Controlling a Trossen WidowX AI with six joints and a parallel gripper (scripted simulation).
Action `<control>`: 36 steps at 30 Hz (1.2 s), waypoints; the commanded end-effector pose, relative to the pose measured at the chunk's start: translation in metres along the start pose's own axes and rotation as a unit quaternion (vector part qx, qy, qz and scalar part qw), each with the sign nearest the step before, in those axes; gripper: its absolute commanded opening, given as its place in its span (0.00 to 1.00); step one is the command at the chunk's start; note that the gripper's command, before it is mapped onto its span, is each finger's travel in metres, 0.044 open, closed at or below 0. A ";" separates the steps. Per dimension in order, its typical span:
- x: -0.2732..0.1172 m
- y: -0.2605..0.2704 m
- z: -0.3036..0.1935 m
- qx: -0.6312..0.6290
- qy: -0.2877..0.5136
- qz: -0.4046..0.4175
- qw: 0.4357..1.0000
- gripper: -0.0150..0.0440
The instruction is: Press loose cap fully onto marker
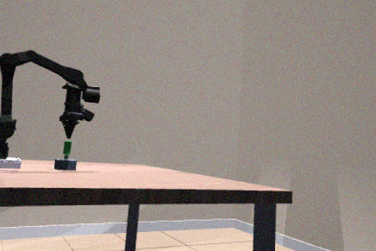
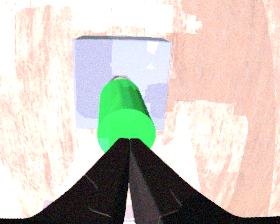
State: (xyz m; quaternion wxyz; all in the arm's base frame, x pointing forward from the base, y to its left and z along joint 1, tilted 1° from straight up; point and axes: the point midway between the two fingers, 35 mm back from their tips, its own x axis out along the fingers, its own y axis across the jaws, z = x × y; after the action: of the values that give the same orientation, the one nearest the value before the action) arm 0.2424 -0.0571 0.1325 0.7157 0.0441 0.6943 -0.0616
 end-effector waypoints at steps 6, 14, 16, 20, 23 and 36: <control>0.014 0.001 -0.001 -0.003 0.002 0.002 1.000 0.25; 0.014 0.000 0.001 0.000 -0.003 0.000 1.000 0.25; 0.014 0.000 0.001 0.000 -0.003 0.000 1.000 0.25; 0.007 0.000 0.002 0.001 -0.004 0.000 1.000 0.25; -0.025 0.000 0.005 0.004 -0.004 0.001 1.000 0.25; -0.074 0.000 0.001 0.000 -0.002 0.000 1.000 0.39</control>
State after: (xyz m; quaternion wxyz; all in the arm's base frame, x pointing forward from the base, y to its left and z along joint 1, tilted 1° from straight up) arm 0.2417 -0.0558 0.2028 0.7173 0.0429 0.6929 -0.0603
